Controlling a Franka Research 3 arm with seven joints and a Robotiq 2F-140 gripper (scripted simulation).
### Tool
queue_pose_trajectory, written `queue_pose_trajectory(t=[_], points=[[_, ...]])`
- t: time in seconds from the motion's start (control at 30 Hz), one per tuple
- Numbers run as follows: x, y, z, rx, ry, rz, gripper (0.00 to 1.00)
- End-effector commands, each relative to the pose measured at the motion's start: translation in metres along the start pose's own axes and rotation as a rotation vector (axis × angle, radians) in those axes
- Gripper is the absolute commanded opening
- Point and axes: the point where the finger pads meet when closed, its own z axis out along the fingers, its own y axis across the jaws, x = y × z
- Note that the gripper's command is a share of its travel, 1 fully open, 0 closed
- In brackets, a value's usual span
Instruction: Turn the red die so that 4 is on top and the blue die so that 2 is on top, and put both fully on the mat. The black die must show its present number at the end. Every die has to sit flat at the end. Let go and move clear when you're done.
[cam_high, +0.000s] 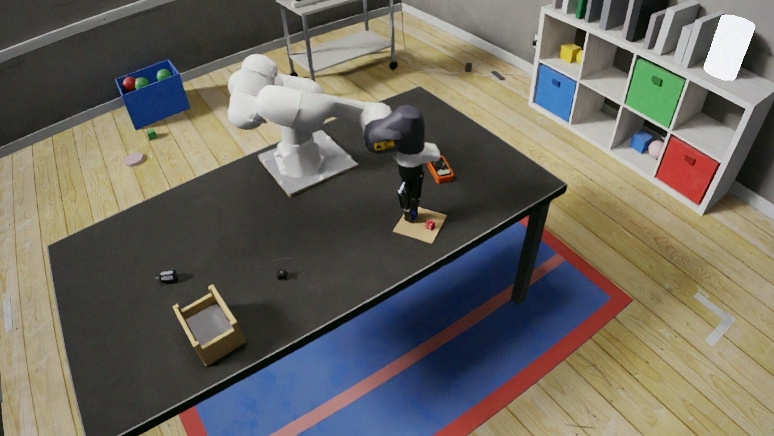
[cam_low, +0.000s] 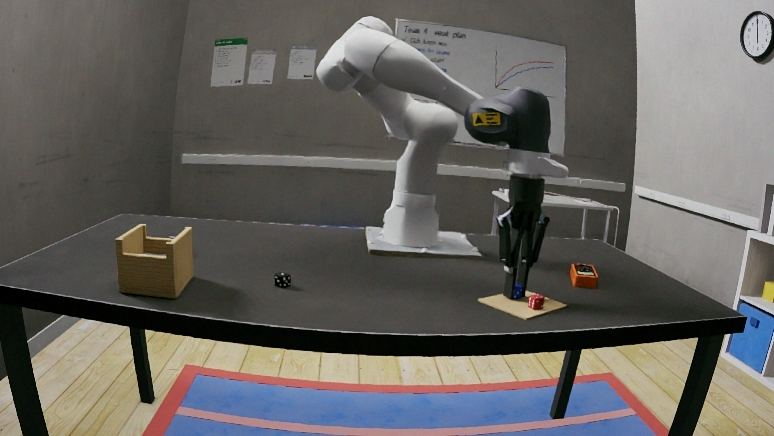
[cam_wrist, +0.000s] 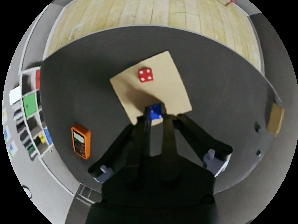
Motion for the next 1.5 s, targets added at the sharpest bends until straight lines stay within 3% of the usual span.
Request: queue_pose_trajectory(t=[0.0, 0.53, 1.03, 1.47], points=[[0.0011, 0.0001, 0.0000, 0.000, 0.003, 0.004, 0.21], [0.0011, 0.0001, 0.0000, 0.000, 0.003, 0.004, 0.21], [0.0011, 0.0001, 0.0000, 0.000, 0.003, 0.004, 0.32], [0.0011, 0.0001, -0.0009, 0.000, 0.003, 0.004, 0.32]])
